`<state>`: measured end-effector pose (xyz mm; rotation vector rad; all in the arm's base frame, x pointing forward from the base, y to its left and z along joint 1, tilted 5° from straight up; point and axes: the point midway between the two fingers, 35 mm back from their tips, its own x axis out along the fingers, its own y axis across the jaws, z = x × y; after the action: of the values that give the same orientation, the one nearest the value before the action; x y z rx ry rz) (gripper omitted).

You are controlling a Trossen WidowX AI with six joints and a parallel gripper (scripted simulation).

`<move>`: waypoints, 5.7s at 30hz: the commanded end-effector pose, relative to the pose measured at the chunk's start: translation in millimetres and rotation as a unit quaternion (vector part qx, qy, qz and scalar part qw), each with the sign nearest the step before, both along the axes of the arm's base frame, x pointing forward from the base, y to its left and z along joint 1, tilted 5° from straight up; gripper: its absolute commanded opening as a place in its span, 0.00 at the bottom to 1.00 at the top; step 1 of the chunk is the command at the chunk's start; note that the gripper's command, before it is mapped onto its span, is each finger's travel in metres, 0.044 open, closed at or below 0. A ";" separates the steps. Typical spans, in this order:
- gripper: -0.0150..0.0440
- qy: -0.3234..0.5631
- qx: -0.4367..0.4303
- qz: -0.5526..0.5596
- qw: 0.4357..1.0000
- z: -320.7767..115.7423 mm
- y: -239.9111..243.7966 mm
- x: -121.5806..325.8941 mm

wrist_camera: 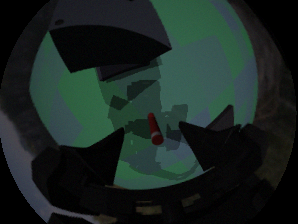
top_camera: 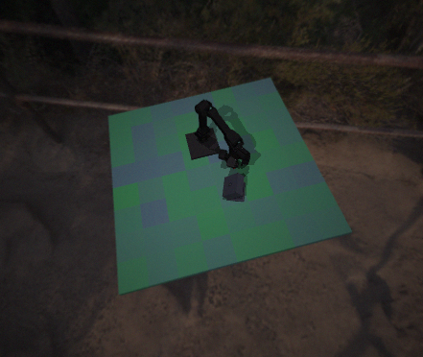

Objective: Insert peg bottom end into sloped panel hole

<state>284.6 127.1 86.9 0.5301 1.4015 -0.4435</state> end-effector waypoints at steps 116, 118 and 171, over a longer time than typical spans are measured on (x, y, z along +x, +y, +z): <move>0.25 0.048 0.127 -0.214 0.967 84.9 -40.1 30.6; 0.25 0.050 0.131 -0.221 0.965 85.6 -41.9 31.9; 0.25 0.074 0.254 -0.399 0.878 106.7 -95.8 63.1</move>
<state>345.2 33.9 194.0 1.5311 1.3970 -0.7752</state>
